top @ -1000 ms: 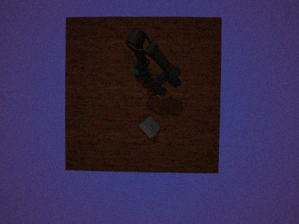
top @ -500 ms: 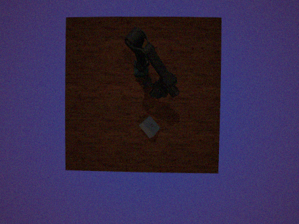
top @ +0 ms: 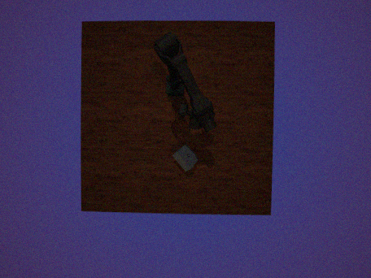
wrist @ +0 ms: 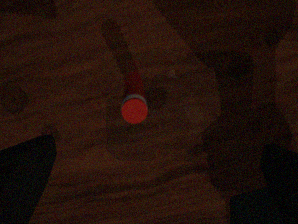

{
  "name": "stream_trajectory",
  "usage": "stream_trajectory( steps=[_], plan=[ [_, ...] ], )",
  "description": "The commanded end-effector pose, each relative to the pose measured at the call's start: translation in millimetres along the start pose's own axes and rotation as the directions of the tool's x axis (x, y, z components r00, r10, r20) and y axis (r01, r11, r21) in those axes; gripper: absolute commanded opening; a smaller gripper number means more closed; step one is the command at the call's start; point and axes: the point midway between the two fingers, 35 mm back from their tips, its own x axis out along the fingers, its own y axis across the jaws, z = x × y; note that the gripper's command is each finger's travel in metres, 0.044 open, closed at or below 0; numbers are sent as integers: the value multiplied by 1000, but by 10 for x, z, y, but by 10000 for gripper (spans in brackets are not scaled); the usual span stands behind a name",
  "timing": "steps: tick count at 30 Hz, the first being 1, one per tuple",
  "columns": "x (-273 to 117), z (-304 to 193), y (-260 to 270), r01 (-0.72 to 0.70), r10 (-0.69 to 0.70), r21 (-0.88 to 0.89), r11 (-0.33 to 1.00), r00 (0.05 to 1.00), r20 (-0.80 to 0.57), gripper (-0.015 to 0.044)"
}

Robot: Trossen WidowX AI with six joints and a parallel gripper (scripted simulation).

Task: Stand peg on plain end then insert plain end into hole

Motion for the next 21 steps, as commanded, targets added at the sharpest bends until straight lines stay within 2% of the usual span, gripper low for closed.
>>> stream_trajectory(
  steps=[1, 11, 21],
  plan=[
    [-61, 49, 75, -75, 74, -37, 997, 997, -13, 440],
    [-55, 49, 75, -75, 74, -37, 997, 997, -13, 440],
    [144, 47, 90, -74, 74, -39, 996, 997, -13, 440]
  ],
)
